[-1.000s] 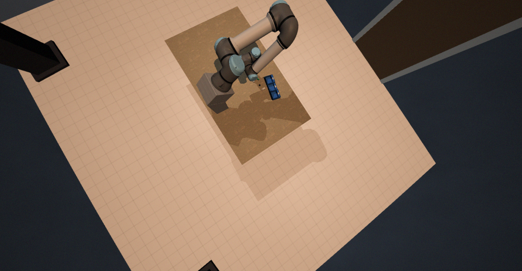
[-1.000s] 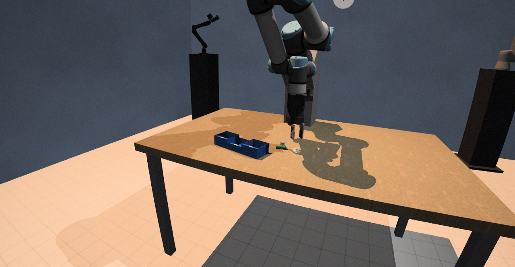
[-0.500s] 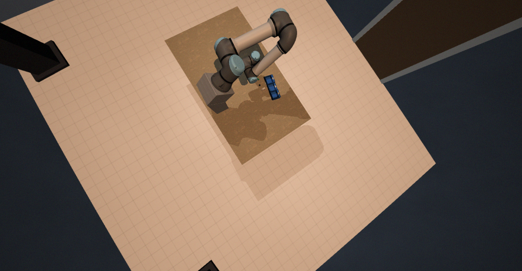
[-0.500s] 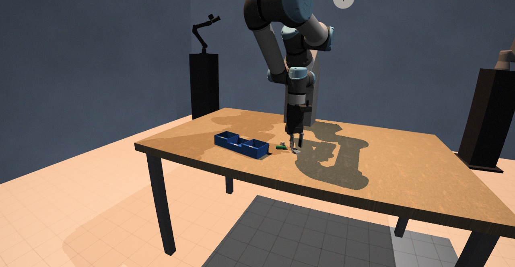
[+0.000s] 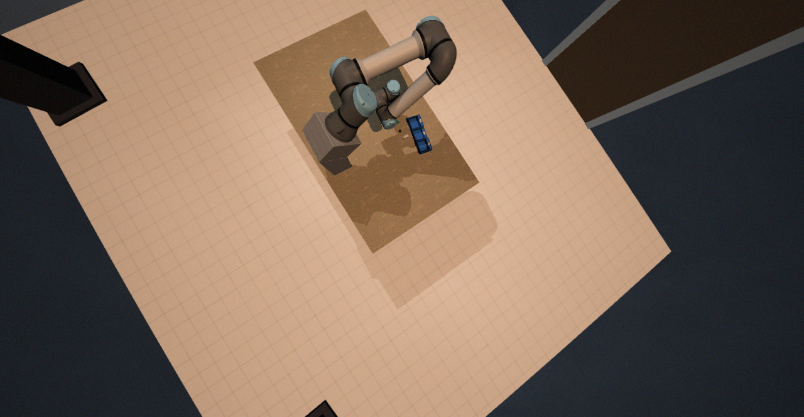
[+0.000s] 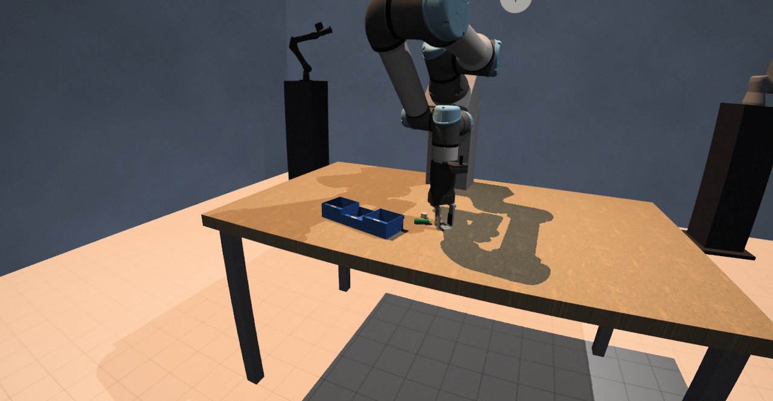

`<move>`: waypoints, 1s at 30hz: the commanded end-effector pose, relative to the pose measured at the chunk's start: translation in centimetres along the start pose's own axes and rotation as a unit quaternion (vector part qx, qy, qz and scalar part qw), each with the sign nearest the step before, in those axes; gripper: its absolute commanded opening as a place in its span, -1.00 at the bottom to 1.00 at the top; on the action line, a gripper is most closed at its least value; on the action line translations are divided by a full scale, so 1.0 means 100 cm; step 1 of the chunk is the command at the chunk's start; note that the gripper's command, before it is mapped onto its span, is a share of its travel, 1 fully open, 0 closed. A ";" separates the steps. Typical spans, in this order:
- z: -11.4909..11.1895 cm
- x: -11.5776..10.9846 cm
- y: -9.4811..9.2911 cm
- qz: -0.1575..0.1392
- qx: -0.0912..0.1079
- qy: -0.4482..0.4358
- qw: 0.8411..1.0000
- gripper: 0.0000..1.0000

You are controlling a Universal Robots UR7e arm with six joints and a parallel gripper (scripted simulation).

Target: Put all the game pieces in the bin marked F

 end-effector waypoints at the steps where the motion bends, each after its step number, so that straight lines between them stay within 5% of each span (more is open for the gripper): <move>1: 0.000 0.000 -0.005 0.000 0.000 0.000 1.000 0.57; 15: 0.000 0.000 -0.005 0.000 0.000 0.000 1.000 0.57; 16: 0.000 0.000 -0.005 0.000 0.000 0.000 1.000 -0.02; 30: 0.000 0.000 -0.005 0.000 0.000 0.000 1.000 -0.02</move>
Point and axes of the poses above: the point where the finger pads meet when closed, its own y axis back along the fingers, its own z axis across the jaws, x = y × z, the point moved 6 cm from there along y, back along the fingers, and after that the axes turned 3 degrees about y, right-handed, at the moved point
